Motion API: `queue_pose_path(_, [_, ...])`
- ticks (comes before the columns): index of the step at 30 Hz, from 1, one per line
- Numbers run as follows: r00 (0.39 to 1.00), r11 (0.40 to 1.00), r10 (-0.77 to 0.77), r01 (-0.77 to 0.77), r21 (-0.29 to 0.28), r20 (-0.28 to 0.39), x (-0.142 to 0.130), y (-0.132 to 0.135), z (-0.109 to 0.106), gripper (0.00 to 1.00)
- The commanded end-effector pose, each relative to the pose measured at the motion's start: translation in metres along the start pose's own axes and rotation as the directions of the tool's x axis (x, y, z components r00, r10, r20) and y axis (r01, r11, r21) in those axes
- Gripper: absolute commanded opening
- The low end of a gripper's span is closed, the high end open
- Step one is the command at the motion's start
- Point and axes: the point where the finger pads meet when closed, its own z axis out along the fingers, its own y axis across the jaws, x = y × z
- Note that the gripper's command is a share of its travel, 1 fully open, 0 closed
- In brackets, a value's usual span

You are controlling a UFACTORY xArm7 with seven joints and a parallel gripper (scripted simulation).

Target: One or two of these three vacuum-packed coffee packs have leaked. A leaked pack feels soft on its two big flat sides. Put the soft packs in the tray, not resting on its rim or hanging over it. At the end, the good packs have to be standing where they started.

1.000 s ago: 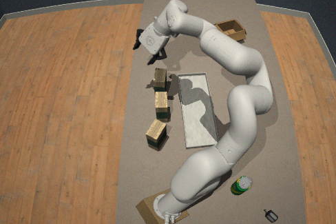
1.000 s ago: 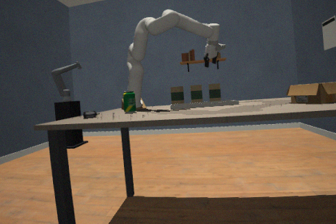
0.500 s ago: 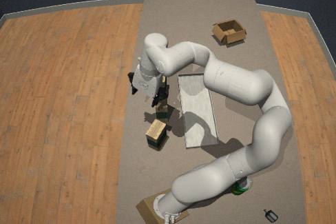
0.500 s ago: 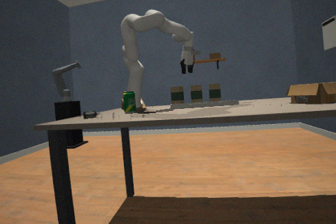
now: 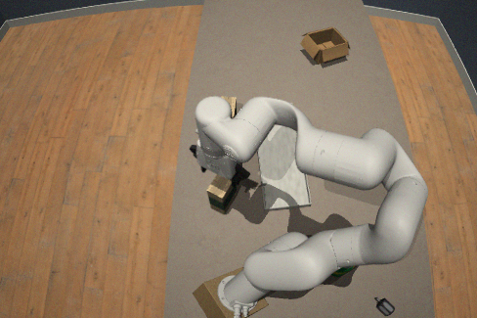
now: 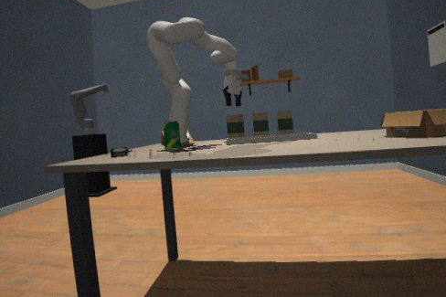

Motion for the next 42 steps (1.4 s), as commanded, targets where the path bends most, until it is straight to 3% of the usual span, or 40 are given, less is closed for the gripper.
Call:
queue_pose_path(1, [1.0,1.0,-0.001,0.001,0.003,-0.003,0.0,0.0,-0.001,1.0])
queue_pose_path(12, [1.0,1.0,-0.001,0.001,0.003,-0.003,0.0,0.0,-0.001,1.0])
queue_pose_path(13, [1.0,1.0,-0.001,0.001,0.003,-0.003,0.0,0.0,-0.001,0.86])
queue_pose_path(31, [1.0,1.0,0.0,0.0,0.003,-0.003,0.0,0.0,0.0,0.86])
queue_pose_path(35, [1.0,1.0,0.0,0.0,0.003,-0.004,0.0,0.0,0.004,0.86])
queue_pose_path(42, [1.0,1.0,0.0,0.0,0.003,-0.004,0.0,-0.001,0.033,0.86])
